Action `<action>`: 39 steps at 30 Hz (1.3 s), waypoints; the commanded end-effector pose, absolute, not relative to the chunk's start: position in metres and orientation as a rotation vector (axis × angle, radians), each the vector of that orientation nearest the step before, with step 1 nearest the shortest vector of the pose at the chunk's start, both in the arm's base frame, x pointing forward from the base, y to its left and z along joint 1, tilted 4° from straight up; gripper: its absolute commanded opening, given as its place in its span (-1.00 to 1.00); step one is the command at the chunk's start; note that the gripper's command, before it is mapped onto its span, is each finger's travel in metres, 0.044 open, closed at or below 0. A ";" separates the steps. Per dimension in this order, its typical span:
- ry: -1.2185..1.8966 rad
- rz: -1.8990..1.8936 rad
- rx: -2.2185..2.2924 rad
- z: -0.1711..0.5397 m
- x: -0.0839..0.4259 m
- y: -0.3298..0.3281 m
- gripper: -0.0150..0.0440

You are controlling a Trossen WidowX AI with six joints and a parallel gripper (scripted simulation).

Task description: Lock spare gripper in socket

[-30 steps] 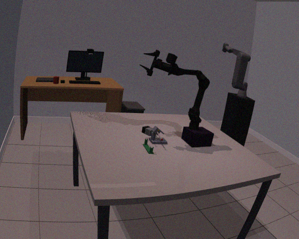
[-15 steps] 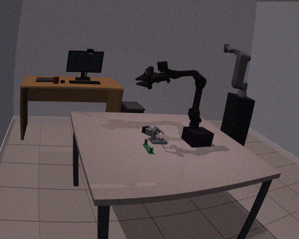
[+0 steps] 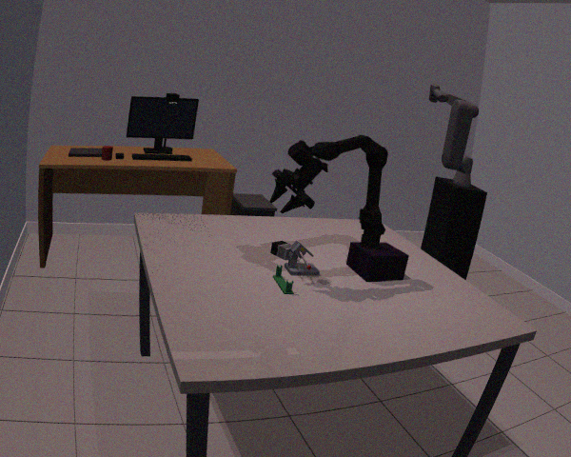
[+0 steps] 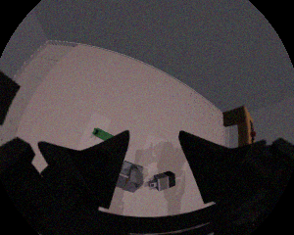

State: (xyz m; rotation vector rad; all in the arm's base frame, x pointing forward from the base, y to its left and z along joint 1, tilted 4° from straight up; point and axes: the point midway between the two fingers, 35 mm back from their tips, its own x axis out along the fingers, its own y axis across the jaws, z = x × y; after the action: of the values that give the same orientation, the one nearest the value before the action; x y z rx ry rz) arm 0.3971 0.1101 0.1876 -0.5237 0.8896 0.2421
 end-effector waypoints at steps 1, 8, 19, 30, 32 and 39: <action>1.110 0.768 -1.057 0.133 0.339 0.128 0.53; 1.175 1.239 -1.354 0.109 0.291 0.131 0.53; 1.175 1.239 -1.354 0.109 0.291 0.131 0.53; 1.177 1.241 -1.349 0.038 0.289 0.133 0.53; 1.177 1.241 -1.349 0.037 0.289 0.133 0.53; 1.177 1.241 -1.349 0.026 0.290 0.133 0.53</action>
State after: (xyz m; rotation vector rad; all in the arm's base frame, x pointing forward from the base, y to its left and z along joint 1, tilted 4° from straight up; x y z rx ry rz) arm 0.2917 0.1336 0.0328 -1.3550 1.1712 1.2318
